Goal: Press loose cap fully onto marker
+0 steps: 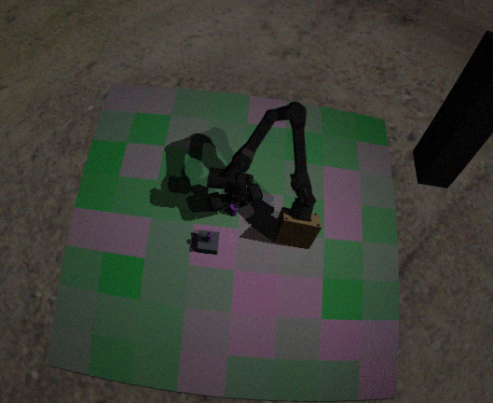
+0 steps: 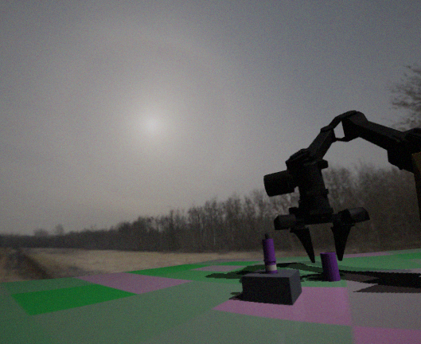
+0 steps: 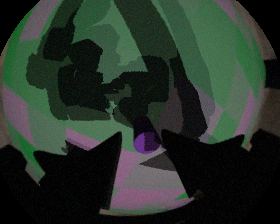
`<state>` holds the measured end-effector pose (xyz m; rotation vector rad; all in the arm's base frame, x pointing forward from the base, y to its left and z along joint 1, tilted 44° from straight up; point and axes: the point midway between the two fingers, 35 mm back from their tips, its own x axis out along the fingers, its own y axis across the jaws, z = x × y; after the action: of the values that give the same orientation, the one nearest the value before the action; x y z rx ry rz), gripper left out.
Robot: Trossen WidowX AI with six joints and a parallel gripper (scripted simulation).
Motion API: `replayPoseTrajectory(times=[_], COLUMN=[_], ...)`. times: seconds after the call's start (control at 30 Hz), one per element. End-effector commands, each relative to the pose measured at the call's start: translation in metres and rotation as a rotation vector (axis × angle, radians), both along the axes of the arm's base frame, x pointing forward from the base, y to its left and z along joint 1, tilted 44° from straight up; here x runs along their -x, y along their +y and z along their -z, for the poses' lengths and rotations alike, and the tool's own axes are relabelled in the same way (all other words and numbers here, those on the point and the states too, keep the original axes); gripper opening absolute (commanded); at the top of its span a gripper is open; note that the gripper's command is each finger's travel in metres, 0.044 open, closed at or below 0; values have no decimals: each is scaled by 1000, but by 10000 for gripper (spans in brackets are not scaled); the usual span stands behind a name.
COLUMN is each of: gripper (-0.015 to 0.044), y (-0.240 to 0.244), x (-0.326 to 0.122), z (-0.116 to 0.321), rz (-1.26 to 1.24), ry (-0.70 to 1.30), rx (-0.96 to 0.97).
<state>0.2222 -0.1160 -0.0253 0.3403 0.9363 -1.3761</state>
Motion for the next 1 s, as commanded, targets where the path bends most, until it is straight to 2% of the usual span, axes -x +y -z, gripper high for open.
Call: replayPoseTrajectory(times=[0.0, 0.33, 0.43, 0.77, 0.9, 0.97], gripper=[249, 249, 171, 104, 0, 0], y=[-4, -13, -13, -12, -9, -5], x=[4, 6, 6, 5, 4, 3], z=[5, 14, 14, 14, 11, 8], rz=[-5, -6, -6, -6, -6, -6], ry=[11, 12, 12, 12, 12, 11], rx=[3, 6, 6, 6, 5, 4])
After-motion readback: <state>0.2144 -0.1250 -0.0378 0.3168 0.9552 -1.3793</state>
